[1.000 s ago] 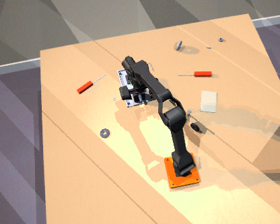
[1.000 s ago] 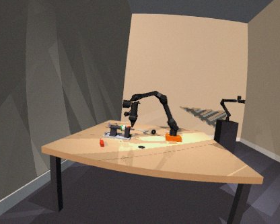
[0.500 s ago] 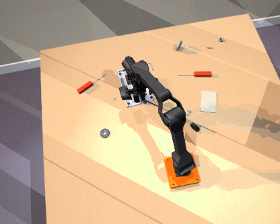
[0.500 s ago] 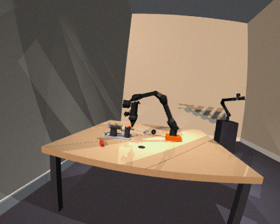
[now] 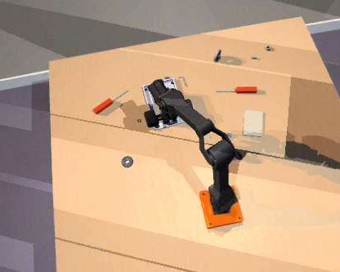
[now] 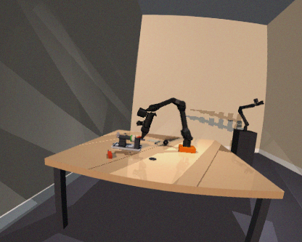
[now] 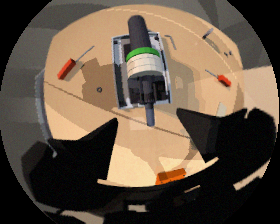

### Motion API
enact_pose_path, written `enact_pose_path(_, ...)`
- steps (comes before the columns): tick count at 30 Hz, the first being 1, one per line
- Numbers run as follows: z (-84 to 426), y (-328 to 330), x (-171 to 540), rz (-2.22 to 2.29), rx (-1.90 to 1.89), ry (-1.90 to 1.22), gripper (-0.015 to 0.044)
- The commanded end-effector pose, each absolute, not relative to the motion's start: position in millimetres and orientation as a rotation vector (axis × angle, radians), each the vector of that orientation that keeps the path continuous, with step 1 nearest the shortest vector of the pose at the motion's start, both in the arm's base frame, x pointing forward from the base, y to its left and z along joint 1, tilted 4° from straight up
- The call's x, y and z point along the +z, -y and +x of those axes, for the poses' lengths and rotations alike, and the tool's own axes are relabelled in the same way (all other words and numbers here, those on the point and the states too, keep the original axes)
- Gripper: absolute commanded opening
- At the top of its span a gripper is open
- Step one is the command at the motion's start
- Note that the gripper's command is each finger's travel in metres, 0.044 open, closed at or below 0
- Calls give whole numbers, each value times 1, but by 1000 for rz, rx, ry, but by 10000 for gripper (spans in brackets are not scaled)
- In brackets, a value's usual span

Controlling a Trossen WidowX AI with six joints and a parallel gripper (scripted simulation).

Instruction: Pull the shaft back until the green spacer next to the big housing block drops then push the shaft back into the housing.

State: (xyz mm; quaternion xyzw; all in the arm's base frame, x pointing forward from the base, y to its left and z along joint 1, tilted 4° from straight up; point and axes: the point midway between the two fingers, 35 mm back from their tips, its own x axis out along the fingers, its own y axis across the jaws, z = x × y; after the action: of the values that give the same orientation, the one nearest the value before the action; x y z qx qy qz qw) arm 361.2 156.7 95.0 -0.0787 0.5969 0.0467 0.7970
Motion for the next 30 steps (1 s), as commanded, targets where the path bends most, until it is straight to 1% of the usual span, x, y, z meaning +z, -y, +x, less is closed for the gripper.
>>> enact_pose_path(1,354,-156,92,-166,103,-1159,440)
enact_pose_path(13,316,-144,84,-107,117,-770,440)
enact_pose_path(30,315,-143,84,-106,117,-764,440)
